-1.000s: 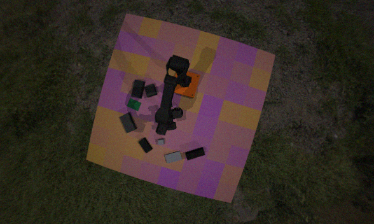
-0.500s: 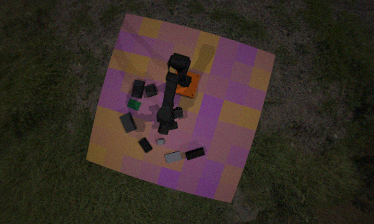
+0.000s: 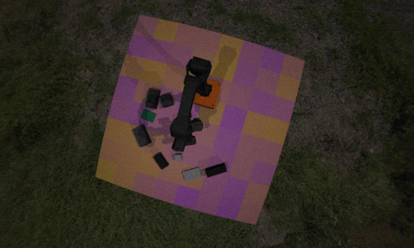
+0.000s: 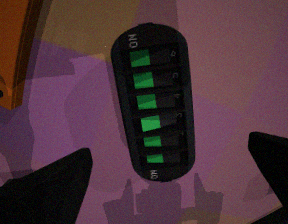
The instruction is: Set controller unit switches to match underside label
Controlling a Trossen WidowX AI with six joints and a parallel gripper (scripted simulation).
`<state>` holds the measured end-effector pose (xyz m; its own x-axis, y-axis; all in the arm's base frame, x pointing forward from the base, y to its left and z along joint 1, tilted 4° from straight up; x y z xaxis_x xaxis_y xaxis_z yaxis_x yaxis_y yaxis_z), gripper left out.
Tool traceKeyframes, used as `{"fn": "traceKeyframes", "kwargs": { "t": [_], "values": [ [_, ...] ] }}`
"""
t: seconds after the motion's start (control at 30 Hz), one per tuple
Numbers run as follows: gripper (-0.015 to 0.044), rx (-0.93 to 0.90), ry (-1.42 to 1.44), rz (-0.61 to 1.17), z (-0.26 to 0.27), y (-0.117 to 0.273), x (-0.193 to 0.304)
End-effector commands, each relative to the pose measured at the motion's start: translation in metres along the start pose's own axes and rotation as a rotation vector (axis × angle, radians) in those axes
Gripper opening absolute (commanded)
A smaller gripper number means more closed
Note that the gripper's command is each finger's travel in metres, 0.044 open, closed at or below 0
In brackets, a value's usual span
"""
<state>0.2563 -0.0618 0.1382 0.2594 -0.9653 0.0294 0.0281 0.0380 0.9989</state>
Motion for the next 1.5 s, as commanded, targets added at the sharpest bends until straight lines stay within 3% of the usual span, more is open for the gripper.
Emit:
{"fn": "traceKeyframes", "kwargs": {
  "t": [0.0,0.53,0.87,1.4,1.47],
  "values": [
    [0.0414,-0.002,-0.004,-0.001,0.0010,0.0043,-0.0006],
    [0.0000,-0.002,-0.004,-0.001,0.0010,0.0043,-0.0006],
    [0.0000,-0.002,-0.004,-0.001,0.0010,0.0043,-0.0006],
    [0.0420,-0.003,0.000,-0.001,0.0009,0.0036,-0.0003],
    [0.0440,-0.003,0.000,-0.001,0.0009,0.0036,-0.0003]
  ]
}}
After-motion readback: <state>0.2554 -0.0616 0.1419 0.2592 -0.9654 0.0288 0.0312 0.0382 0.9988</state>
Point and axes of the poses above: the point midway between the two fingers, 35 mm back from their tips, its own y axis back along the fingers, its own z axis across the jaws, x = y × z, the point moved 2 cm from there along y, back along the fingers, and after that the axes turned 1 degree about -y, right-handed, at the moved point
